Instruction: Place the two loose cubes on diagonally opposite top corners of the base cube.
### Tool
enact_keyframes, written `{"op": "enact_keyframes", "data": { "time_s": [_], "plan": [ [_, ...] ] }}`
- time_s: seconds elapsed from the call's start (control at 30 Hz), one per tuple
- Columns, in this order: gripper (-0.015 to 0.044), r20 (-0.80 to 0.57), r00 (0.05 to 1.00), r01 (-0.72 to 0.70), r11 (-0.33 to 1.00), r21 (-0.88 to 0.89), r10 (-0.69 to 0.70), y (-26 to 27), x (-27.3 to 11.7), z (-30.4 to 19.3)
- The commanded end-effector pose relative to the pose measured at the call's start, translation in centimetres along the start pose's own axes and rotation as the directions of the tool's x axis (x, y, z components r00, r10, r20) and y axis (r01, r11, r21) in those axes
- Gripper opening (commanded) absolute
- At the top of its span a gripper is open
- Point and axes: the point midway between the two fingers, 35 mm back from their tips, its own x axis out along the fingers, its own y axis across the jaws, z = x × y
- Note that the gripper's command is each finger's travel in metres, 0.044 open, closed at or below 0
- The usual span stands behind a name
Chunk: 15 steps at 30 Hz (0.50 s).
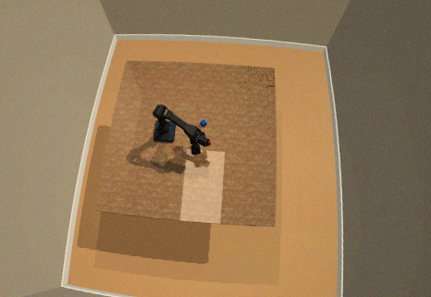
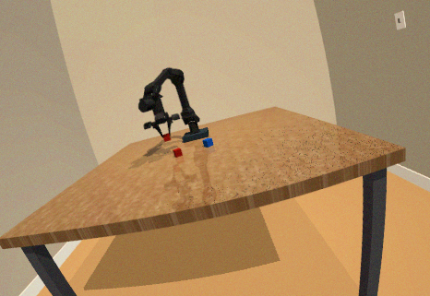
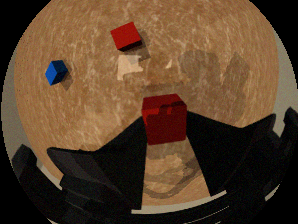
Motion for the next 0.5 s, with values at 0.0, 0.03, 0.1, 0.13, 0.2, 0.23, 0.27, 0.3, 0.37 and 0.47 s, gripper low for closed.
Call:
{"op": "enact_keyframes", "data": {
  "time_s": [0.0, 0.03, 0.1, 0.13, 0.2, 0.23, 0.27, 0.3, 0.37, 0.47],
  "plan": [
    [0.0105, 0.008, 1.0, 0.009, 1.0, -0.003, -0.009, 0.0, -1.6, -0.1],
    [0.0105, 0.008, 1.0, 0.009, 1.0, -0.003, -0.009, 0.1, -2.0, -0.1],
    [0.0105, 0.008, 1.0, 0.009, 1.0, -0.003, -0.009, 0.1, -2.6, -0.2],
    [0.0105, 0.008, 1.0, 0.009, 1.0, -0.003, -0.009, 0.2, -2.9, -0.2],
    [0.0105, 0.008, 1.0, 0.009, 1.0, -0.003, -0.009, 0.3, -3.5, -0.3],
    [0.0105, 0.008, 1.0, 0.009, 1.0, -0.003, -0.009, 0.3, -3.7, -0.4],
    [0.0105, 0.008, 1.0, 0.009, 1.0, -0.003, -0.009, 0.3, -3.7, -0.4],
    [0.0105, 0.008, 1.0, 0.009, 1.0, -0.003, -0.009, 0.3, -3.7, -0.4],
    [0.0105, 0.008, 1.0, 0.009, 1.0, 0.001, -0.009, 0.4, -3.7, -0.2],
    [0.0105, 0.008, 1.0, 0.008, 1.0, 0.014, -0.008, 1.1, -3.5, 0.3]
  ]
}}
